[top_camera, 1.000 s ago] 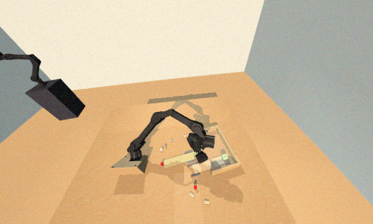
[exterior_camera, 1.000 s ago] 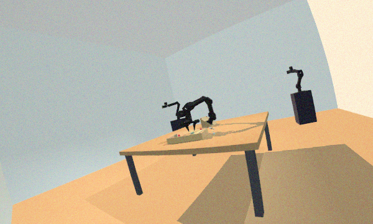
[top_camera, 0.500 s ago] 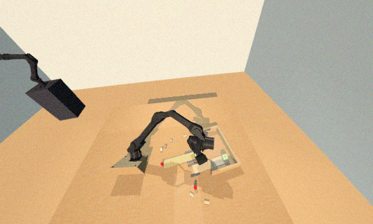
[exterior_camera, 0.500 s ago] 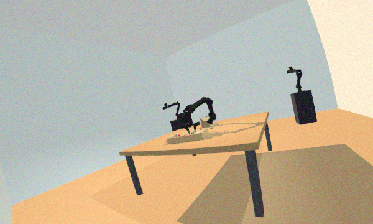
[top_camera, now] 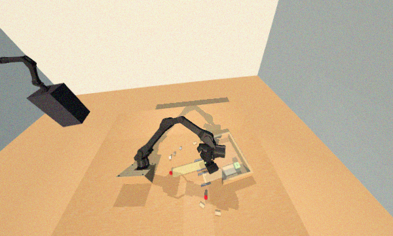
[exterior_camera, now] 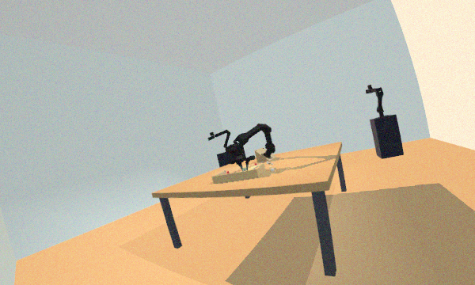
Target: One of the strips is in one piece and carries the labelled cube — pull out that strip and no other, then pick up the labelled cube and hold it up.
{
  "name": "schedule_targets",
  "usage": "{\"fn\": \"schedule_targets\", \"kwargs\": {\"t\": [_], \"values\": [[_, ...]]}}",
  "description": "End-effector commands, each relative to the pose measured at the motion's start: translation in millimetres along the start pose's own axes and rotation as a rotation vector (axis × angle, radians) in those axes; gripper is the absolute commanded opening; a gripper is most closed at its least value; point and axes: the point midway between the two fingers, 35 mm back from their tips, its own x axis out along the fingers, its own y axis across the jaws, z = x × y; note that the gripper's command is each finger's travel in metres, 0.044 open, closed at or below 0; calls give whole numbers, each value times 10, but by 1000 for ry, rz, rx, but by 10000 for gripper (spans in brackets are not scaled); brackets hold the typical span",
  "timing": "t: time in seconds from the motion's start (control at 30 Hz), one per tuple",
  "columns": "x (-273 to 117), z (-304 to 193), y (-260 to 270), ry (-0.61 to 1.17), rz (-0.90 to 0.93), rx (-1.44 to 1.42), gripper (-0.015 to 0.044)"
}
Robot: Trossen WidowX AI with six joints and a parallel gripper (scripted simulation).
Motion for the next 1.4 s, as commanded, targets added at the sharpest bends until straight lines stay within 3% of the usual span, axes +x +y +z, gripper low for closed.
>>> {"fn": "schedule_targets", "kwargs": {"t": [0.0, 0.07, 0.53, 1.37], "values": [[-3, 1, 1, 0, 0, -1, 46], [-25, -24, 8, 0, 0, 0, 0], [-415, -563, 190, 1, 2, 9, 0], [-447, -1150, 397, 4, 2, 11, 0]]}}
